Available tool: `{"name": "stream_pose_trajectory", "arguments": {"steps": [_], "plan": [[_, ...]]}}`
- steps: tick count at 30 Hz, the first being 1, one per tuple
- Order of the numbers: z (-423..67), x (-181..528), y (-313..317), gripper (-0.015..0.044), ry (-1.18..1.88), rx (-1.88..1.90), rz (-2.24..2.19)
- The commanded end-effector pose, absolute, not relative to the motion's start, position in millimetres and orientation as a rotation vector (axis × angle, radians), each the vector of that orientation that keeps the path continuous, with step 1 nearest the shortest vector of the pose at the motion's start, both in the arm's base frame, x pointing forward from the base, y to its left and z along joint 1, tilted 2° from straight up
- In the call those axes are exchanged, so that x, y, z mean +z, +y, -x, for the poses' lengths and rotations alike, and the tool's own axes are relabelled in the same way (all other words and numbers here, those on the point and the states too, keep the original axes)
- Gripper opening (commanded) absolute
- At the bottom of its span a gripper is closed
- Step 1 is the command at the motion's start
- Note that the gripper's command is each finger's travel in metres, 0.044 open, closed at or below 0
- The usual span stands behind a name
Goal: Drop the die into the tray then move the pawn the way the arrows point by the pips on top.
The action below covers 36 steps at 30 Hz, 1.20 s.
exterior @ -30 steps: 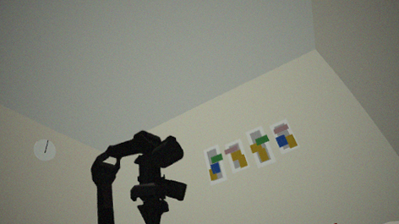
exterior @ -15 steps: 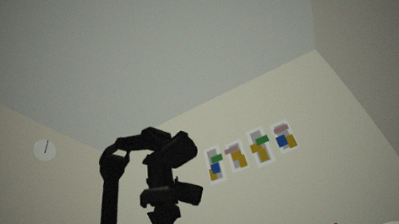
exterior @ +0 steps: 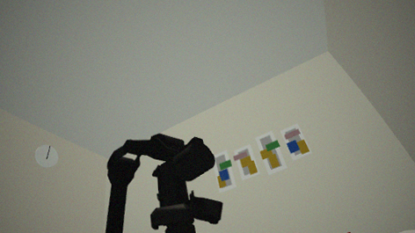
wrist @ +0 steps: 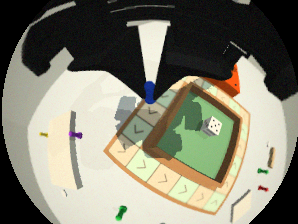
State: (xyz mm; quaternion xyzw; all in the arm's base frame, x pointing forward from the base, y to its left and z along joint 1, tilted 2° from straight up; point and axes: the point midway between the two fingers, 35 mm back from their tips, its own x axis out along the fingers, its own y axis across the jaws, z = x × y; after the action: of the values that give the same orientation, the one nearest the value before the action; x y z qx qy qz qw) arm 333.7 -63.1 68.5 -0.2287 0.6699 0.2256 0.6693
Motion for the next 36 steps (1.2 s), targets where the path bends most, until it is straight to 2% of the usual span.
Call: {"name": "stream_pose_trajectory", "arguments": {"steps": [1,26,36], "plan": [[-333.2,52.8,-64.3,0.0,1.522,0.516,0.52],[-332.1,17.0,-64.4,0.0,1.522,0.516,0.52],[-335.3,26.4,-64.2,0.0263,1.509,0.508,0.516]]}}
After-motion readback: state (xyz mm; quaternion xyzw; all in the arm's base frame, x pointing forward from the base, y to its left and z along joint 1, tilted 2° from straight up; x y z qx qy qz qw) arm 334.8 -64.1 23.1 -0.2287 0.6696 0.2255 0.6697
